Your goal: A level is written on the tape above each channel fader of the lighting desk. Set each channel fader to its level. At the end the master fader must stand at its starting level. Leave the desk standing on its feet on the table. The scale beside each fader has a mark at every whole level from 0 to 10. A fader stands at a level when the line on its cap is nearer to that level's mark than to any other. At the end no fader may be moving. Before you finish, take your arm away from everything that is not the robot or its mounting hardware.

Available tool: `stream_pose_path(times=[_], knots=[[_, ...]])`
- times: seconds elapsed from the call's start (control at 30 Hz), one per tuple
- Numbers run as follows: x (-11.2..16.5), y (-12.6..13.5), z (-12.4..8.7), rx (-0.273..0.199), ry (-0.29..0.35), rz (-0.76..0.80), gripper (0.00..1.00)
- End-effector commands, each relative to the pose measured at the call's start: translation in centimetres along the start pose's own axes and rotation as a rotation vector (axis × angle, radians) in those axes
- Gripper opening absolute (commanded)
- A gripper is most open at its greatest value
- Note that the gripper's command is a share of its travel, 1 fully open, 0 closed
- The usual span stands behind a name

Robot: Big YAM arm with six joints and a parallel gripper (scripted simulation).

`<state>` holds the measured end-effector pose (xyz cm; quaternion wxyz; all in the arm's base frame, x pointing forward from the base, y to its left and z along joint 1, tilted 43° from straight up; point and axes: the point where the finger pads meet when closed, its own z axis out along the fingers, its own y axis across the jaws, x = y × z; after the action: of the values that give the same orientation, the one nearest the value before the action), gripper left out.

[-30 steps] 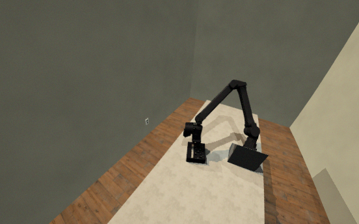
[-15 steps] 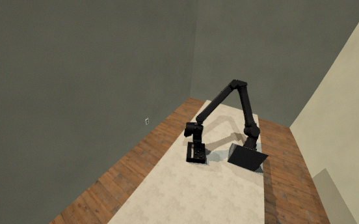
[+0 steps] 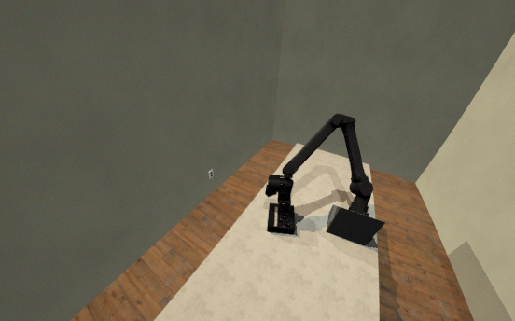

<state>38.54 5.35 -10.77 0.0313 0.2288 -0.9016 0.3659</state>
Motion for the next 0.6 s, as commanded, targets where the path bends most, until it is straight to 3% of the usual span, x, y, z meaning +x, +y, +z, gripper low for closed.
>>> stream_pose_path(times=[0.0, 0.57], knots=[[-0.17, -0.11, -0.63, 0.004, -0.026, 0.009, 0.00], [0.14, -0.13, -0.69, 0.004, -0.027, 0.010, 0.00]])
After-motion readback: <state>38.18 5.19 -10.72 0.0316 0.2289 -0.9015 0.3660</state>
